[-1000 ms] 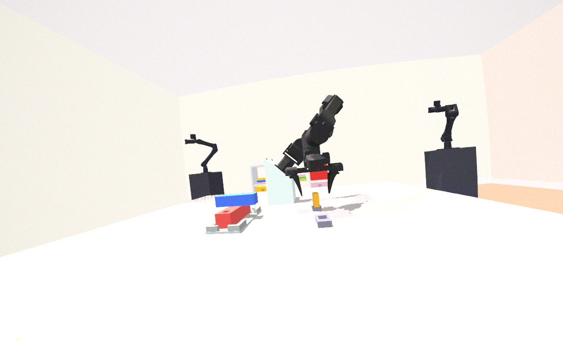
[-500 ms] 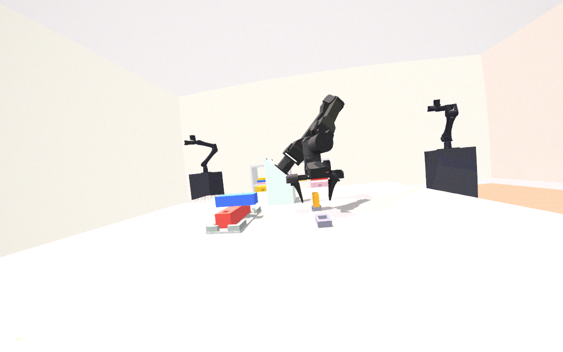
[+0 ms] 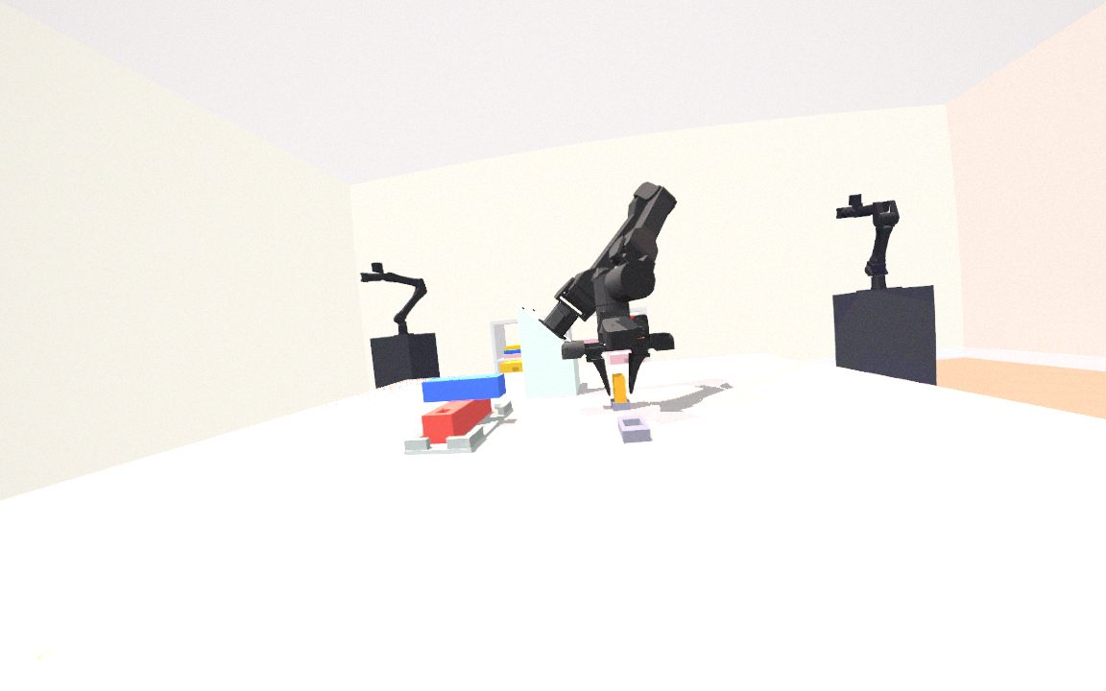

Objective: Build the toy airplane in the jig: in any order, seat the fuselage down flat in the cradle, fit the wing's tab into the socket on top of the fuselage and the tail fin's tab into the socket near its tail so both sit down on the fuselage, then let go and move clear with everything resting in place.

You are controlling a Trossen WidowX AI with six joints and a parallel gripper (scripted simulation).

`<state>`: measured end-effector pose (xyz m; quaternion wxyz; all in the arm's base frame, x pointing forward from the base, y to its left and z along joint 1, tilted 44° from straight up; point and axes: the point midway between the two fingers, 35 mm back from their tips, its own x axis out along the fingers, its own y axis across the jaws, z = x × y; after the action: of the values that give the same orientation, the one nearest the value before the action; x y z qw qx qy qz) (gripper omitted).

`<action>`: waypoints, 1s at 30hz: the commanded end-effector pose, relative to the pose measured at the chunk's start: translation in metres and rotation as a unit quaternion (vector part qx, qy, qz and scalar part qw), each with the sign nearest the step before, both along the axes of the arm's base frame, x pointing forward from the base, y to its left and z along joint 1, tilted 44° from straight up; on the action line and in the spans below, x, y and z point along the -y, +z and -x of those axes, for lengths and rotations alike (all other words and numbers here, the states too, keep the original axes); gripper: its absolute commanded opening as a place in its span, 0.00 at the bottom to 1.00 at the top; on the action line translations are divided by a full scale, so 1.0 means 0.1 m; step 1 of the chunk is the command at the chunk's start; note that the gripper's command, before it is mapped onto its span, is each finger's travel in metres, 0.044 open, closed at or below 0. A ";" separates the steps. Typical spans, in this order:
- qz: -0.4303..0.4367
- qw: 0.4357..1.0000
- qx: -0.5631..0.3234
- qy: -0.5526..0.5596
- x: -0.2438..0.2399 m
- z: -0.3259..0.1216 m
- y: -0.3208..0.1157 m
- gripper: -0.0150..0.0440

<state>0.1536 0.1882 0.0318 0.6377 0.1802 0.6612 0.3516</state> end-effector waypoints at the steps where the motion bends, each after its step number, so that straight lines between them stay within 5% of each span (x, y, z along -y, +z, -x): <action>1: 0.002 1.000 0.000 -0.002 0.00 0.00 -0.01 0.33; 8: 0.002 1.000 0.000 -0.002 0.00 0.00 -0.01 0.25; 30: 0.018 1.000 0.002 0.007 0.32 -0.15 0.27 0.25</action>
<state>0.1643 0.1636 0.0512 0.6366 0.1646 0.6695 0.3455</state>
